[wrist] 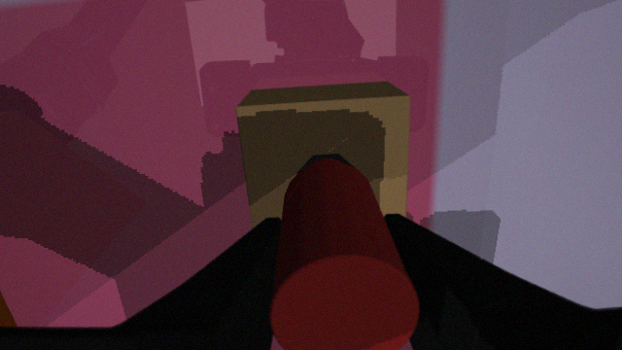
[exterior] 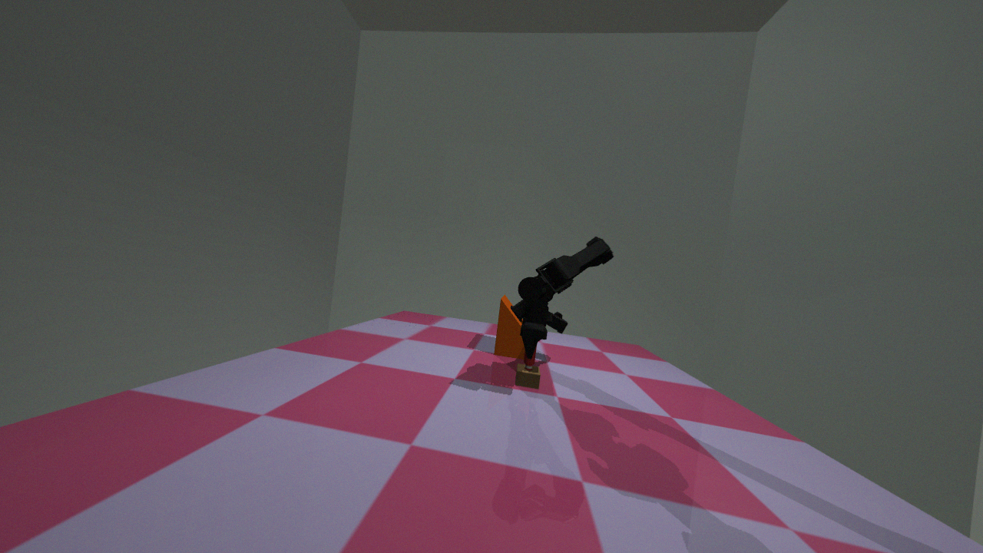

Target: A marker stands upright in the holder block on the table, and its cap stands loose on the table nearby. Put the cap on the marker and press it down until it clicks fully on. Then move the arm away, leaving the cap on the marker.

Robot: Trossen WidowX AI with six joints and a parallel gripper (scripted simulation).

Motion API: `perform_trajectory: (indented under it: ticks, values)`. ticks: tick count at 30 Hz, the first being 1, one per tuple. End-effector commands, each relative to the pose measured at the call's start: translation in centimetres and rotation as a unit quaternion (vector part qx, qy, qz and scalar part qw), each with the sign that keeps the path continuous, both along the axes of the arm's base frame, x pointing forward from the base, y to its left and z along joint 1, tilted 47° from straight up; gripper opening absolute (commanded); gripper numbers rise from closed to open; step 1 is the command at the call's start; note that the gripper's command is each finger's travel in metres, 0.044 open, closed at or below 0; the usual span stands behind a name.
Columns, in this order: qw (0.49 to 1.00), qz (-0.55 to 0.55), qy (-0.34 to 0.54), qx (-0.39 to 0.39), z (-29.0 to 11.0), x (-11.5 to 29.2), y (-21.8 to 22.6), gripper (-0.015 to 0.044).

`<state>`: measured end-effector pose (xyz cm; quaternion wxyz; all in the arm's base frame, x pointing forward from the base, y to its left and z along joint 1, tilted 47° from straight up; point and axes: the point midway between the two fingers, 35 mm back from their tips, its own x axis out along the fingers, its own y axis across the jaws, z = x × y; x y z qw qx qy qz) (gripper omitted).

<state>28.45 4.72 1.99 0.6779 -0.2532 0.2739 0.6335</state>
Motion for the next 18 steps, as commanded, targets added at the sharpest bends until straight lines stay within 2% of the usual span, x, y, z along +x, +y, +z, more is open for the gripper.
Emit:
perform_trajectory:
  ticks: [1,15,16,18]
  values:
    - [1.000,0.000,0.000,0.000,0.01,0.00,0.00,0.0053]
    - [1.000,0.000,0.000,0.000,0.01,0.00,0.00,0.0420]
    - [1.000,0.000,0.000,0.000,0.01,0.00,0.00,0.0440]
    - [1.000,0.000,0.000,-0.001,0.20,0.04,-0.25,0.0440]
